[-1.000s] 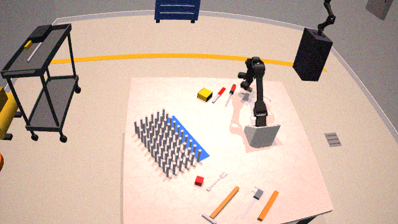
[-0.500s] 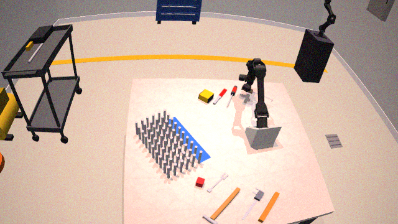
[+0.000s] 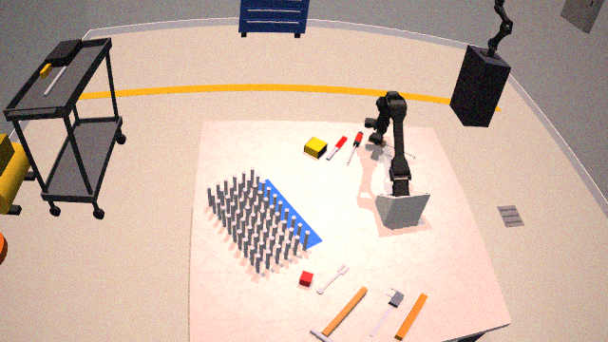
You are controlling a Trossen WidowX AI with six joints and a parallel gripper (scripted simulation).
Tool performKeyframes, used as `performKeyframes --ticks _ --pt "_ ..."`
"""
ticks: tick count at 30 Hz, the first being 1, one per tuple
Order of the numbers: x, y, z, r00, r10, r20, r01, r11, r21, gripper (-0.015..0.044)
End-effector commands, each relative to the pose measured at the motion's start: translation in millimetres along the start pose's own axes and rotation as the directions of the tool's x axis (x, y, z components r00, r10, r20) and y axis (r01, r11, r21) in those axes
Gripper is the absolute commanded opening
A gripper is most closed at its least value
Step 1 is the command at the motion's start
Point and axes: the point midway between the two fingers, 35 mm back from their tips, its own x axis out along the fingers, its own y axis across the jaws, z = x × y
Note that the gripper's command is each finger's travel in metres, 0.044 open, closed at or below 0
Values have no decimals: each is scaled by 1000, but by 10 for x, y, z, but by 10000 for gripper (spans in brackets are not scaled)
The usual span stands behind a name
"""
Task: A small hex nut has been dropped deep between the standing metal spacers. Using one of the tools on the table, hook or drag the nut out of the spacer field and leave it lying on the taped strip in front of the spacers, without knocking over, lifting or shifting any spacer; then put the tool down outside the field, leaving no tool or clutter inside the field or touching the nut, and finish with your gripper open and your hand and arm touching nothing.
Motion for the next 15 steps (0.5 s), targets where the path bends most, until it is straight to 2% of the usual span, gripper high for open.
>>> performKeyframes --ticks 1,15 --pt "91 19 -29 1000 6 -9 -6 1000 5 0" --pt "290 34 -38 1000 -7 9 7 1000 -5 0"
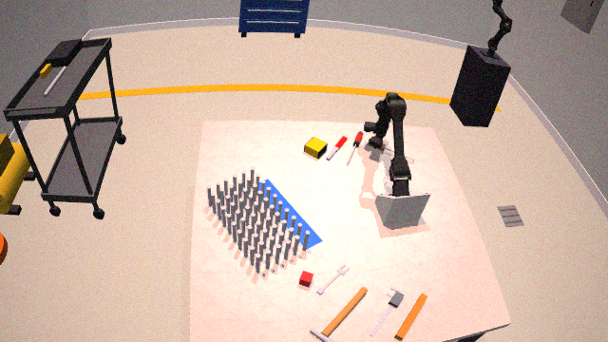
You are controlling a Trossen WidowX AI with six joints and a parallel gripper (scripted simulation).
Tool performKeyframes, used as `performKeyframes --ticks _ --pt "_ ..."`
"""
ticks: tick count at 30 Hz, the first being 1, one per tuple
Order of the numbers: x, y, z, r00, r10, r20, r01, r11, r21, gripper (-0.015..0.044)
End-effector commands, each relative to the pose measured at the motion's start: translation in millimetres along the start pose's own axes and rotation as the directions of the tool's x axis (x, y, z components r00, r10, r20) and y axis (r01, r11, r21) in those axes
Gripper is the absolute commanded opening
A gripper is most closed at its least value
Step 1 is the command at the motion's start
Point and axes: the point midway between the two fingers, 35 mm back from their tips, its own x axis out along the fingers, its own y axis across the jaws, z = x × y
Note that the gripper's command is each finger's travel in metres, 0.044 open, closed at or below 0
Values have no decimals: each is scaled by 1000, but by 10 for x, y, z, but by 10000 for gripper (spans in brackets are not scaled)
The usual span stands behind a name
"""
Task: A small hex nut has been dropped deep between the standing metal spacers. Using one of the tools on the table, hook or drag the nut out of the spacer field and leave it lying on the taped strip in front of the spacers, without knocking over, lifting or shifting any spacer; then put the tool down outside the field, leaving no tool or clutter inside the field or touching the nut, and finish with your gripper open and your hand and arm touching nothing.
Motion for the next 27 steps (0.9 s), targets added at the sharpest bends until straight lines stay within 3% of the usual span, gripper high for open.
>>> performKeyframes --ticks 1,3,20,24,27 --pt "60 24 -18 1000 2 0 -2 1000 1 0" --pt "61 24 -18 1000 -2 1 2 1000 0 0" --pt "-5 -1 -1 1000 -4 2 4 1000 -1 440" --pt "-559 -27 23 1000 -5 2 5 1000 -2 440" --pt "-675 -20 27 1000 -5 2 5 1000 -2 440"
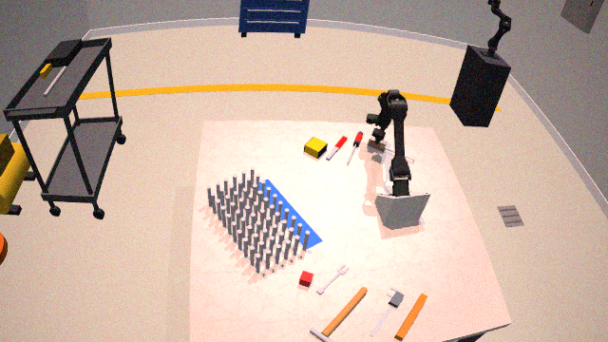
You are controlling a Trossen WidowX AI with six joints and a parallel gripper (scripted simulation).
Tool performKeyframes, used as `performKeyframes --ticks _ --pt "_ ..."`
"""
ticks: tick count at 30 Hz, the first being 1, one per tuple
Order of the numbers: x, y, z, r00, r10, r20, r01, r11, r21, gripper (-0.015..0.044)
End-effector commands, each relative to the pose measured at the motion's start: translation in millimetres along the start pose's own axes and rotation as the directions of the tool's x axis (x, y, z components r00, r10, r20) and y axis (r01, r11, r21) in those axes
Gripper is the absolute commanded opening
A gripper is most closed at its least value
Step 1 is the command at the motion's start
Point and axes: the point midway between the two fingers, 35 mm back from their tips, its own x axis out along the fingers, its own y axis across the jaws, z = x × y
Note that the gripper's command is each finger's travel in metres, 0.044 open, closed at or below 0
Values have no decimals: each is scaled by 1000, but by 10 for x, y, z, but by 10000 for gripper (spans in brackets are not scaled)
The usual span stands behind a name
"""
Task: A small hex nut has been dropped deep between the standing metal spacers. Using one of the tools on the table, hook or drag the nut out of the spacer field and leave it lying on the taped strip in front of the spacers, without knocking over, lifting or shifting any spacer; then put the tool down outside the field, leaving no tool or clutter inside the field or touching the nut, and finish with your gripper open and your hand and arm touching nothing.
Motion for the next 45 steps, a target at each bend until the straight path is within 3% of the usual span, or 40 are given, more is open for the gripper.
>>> performKeyframes --ticks 1,25,27,32,38,44,45 --pt "-164 -2 32 1000 -5 11 5 1000 -7 440" --pt "-164 -2 32 1000 -5 11 5 1000 -7 440" --pt "-151 5 36 999 -12 -33 12 1000 -2 440" --pt "-172 18 90 952 -101 -289 105 995 -3 440" --pt "-176 17 94 949 -106 -298 110 994 -5 440" --pt "-176 17 94 949 -106 -298 110 994 -5 282" --pt "-176 17 94 949 -106 -298 110 994 -5 280"
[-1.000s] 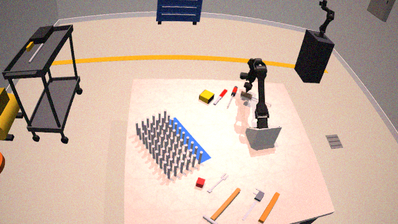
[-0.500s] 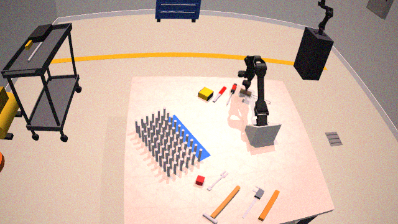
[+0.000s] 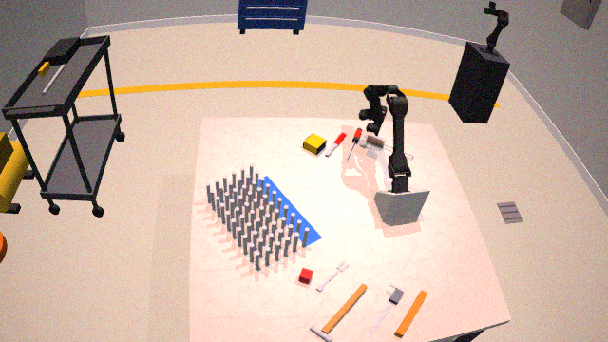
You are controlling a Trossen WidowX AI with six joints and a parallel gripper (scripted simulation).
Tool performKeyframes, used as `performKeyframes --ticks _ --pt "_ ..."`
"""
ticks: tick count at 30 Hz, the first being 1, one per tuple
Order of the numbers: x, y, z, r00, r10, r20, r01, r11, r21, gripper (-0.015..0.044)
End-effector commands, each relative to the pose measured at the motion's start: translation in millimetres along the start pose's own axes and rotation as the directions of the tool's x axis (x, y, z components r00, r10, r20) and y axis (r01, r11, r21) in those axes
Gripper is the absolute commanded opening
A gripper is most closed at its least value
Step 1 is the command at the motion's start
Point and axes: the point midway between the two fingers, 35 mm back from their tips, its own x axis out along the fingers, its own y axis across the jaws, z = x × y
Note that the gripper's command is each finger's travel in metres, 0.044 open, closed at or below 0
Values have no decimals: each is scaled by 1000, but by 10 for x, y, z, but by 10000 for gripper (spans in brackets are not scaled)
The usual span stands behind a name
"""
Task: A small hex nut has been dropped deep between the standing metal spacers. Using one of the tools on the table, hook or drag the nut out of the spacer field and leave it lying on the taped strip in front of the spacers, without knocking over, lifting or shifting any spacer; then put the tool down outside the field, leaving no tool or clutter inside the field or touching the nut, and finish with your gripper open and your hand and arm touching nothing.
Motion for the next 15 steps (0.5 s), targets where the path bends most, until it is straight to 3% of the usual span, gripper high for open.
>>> performKeyframes --ticks 1,15 --pt "17 4 -6 1000 2 -9 -2 1000 2 280" --pt "134 12 33 1000 2 -9 -2 1000 2 280"
